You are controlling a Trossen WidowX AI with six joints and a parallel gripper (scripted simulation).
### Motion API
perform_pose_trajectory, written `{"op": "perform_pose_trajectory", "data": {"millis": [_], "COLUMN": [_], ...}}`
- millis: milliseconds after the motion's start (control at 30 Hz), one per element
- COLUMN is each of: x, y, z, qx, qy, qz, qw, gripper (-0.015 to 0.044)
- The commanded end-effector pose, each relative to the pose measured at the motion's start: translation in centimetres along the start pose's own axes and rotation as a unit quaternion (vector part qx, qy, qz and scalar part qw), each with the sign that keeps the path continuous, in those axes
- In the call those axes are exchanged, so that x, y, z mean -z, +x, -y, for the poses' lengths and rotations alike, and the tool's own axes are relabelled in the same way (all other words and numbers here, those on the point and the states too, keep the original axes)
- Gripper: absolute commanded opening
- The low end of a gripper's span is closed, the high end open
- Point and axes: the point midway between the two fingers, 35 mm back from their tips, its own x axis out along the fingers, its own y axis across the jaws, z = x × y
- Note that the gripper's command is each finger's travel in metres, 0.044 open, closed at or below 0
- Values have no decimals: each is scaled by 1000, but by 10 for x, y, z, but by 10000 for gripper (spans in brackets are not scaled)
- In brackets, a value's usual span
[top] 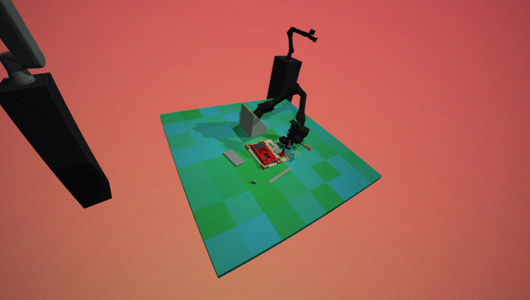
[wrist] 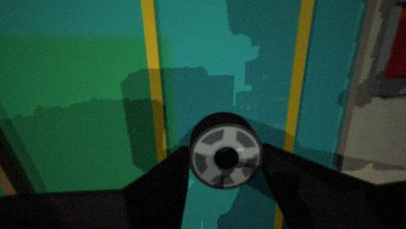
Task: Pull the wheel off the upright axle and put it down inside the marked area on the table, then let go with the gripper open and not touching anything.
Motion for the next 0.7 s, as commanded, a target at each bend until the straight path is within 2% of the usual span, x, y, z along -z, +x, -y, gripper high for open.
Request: {"op": "perform_pose_trajectory", "data": {"millis": [0,300,567,667], "x": [0,0,0,0], "y": [-1,-2,-58,-60], "z": [0,0,0,0], "qx": [0,0,3,3], "qy": [0,0,4,4], "qz": [0,0,3,4], "qw": [1000,1000,1000,1000], "gripper": [53,289,300,300]}}
